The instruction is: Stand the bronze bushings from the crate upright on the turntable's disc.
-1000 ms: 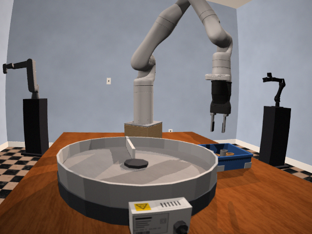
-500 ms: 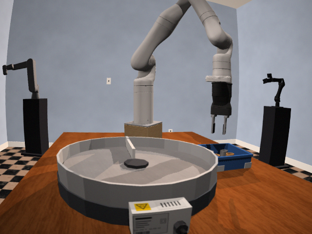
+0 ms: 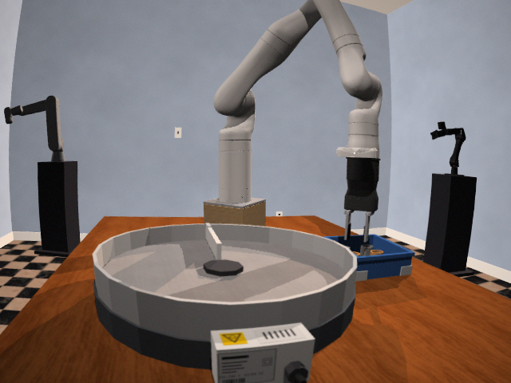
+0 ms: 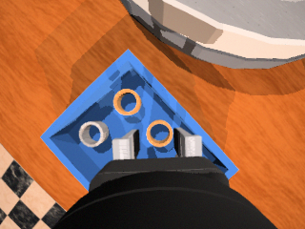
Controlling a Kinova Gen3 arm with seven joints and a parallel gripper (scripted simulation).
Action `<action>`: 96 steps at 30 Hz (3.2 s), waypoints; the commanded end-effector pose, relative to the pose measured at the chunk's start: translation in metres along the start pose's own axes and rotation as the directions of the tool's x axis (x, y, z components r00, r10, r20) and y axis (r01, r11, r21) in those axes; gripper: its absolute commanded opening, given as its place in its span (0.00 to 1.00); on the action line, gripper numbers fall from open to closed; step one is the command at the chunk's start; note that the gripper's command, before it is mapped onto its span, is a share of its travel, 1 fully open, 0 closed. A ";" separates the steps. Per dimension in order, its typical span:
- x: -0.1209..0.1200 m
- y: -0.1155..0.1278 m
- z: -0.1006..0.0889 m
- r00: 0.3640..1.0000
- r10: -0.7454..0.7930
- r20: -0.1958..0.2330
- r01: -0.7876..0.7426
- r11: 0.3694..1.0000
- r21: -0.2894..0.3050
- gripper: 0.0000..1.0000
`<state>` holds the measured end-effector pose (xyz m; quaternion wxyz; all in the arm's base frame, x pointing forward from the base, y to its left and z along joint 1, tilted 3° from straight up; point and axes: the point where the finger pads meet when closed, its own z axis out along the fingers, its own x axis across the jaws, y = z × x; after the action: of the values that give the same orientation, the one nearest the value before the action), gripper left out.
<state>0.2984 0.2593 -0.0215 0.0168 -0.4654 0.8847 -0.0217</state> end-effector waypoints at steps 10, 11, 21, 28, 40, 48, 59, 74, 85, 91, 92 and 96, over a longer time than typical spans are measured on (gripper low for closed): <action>0.003 -0.001 0.007 1.000 0.003 -0.010 -0.003 1.000 0.000 0.76; 0.003 -0.001 0.007 1.000 0.003 -0.010 -0.003 1.000 0.000 0.76; 0.003 -0.001 0.007 1.000 0.003 -0.010 -0.003 1.000 0.000 0.76; 0.003 -0.001 0.007 1.000 0.003 -0.010 -0.003 1.000 0.000 0.76; 0.003 -0.001 0.007 1.000 0.002 -0.010 -0.002 1.000 0.000 0.76; 0.003 -0.001 0.016 1.000 0.003 -0.010 -0.002 1.000 0.000 0.76; 0.003 -0.001 0.026 1.000 0.003 -0.010 -0.003 1.000 0.000 0.76; 0.003 -0.001 0.026 1.000 0.003 -0.010 -0.003 1.000 0.000 0.76; 0.003 -0.001 0.026 1.000 0.003 -0.010 -0.003 1.000 0.000 0.76; 0.003 -0.001 0.026 1.000 0.003 -0.010 -0.003 1.000 0.000 0.76; 0.003 -0.001 0.026 1.000 0.003 -0.010 -0.003 1.000 0.000 0.76; 0.003 -0.001 0.027 1.000 0.003 -0.010 -0.002 1.000 0.000 0.76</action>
<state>0.2986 0.2552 -0.0482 0.0121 -0.4642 0.8853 -0.0243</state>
